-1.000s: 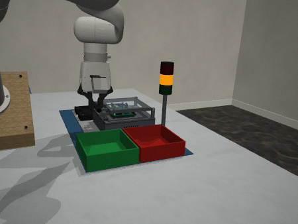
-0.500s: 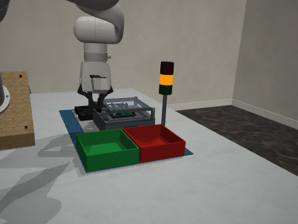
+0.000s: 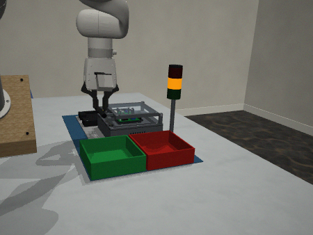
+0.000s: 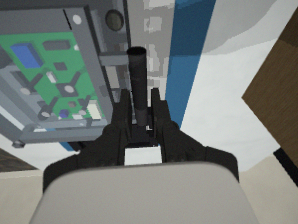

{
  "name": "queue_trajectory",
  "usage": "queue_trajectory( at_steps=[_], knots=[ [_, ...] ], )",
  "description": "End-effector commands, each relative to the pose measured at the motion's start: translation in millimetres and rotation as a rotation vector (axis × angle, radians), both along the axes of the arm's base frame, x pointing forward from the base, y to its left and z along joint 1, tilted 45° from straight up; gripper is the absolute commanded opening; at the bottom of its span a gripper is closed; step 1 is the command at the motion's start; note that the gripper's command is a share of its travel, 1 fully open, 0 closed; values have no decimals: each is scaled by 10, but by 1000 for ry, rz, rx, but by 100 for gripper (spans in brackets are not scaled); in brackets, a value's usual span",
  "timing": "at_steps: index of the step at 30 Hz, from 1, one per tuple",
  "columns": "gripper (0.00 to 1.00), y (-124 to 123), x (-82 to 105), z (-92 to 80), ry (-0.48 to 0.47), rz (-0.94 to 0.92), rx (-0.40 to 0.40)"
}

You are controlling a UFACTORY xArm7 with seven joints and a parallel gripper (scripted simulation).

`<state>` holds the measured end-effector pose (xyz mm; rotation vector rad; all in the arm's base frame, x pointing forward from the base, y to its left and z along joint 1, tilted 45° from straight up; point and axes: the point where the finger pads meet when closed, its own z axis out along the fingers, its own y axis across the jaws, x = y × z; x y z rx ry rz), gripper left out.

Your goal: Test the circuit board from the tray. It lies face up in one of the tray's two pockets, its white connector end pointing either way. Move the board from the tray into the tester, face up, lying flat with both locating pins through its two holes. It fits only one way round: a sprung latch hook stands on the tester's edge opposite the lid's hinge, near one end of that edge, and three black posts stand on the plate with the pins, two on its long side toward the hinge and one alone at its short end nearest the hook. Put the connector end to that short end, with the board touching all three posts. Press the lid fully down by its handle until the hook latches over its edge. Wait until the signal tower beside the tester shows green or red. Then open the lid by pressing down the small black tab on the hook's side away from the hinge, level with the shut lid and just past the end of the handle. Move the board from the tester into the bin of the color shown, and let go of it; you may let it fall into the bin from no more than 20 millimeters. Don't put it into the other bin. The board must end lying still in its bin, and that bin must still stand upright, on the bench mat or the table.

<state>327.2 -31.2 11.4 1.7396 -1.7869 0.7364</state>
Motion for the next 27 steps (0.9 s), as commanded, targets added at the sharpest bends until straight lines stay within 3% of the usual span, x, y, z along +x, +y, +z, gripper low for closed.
queue_trajectory(
  at_steps=[1, 7, 14, 23, 24, 27],
  knots=[
    [22, 132, 12, 127, -2, 3, 2],
    [22, 355, 11, 351, -2, 3, 2],
    [22, 498, 11, 494, -2, 3, 2],
    [22, 573, 11, 570, -2, 3, 2],
    [100, 573, 11, 570, -2, 3, 2],
    [100, 573, 11, 570, -2, 3, 2]
  ],
)
